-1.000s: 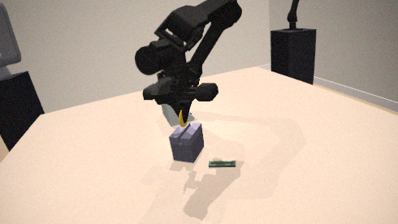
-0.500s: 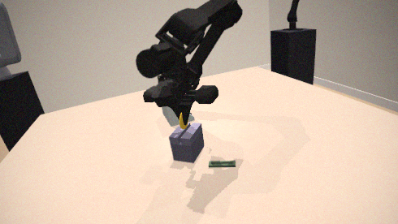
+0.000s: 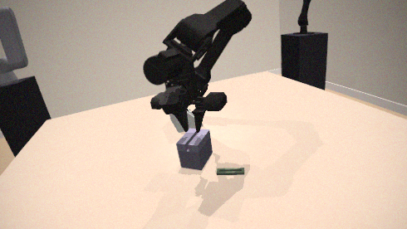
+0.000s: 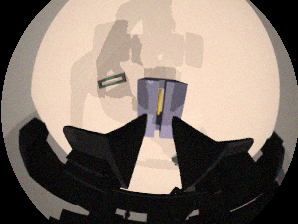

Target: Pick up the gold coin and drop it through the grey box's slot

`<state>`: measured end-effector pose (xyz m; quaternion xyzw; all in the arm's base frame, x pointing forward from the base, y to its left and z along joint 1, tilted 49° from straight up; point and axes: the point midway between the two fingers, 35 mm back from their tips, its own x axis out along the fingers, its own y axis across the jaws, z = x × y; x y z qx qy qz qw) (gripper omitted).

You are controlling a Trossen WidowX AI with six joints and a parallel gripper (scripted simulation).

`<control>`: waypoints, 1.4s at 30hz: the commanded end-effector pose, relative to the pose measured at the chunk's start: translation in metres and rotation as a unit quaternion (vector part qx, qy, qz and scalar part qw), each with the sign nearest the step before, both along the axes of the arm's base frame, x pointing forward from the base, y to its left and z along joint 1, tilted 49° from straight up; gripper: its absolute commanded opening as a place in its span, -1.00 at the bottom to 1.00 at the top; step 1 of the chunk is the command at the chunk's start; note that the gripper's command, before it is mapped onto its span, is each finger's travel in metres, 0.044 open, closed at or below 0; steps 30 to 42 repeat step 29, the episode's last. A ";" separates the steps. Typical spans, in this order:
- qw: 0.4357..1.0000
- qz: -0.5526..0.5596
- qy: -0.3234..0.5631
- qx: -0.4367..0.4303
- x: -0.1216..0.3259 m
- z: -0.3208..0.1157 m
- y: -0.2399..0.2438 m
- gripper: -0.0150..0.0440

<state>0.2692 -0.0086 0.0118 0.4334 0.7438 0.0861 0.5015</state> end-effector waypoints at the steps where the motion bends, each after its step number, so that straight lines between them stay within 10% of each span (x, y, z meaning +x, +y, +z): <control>1: 1.000 0.000 0.000 0.000 0.000 0.000 0.000 0.05; 6: 1.000 0.000 0.000 0.000 0.000 0.000 0.000 0.05; 17: 1.000 -0.002 0.002 0.002 0.004 0.036 -0.038 1.00; 42: 1.000 -0.002 0.002 0.004 0.004 0.044 -0.045 1.00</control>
